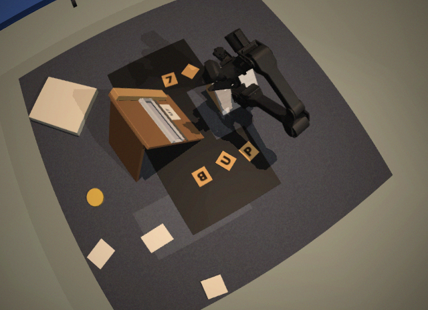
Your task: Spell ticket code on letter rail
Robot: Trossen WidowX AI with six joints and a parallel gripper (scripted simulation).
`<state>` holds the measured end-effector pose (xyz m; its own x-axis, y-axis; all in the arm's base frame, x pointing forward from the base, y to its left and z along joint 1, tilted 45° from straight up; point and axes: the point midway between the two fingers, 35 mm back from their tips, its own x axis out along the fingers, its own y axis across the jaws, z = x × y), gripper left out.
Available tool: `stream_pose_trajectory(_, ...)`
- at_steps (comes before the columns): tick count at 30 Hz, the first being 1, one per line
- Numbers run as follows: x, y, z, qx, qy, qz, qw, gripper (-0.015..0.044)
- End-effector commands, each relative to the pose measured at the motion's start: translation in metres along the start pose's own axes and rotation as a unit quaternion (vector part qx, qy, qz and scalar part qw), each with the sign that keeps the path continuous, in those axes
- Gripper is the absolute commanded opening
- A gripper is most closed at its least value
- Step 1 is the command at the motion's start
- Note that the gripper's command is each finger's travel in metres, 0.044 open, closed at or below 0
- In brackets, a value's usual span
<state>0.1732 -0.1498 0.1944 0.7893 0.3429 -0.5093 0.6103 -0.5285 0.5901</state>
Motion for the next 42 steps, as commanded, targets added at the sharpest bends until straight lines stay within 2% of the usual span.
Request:
stream_pose_trajectory(1, 0.002, -0.001, 0.003, 0.003, 0.0, -0.007, 1.0, 0.0387)
stream_pose_trajectory(3, 0.007, -0.002, 0.012, 0.002, 0.003, -0.027, 1.0, 0.034)
stream_pose_trajectory(15, 0.085, -0.036, 0.108, 0.009, 0.025, -0.231, 0.973, 0.034)
stream_pose_trajectory(28, 0.18, -0.132, 0.205, 0.032, 0.024, -0.447, 0.893, 0.034)
stream_pose_trajectory(42, 0.192, -0.149, 0.208, 0.033, 0.024, -0.457, 0.888, 0.034)
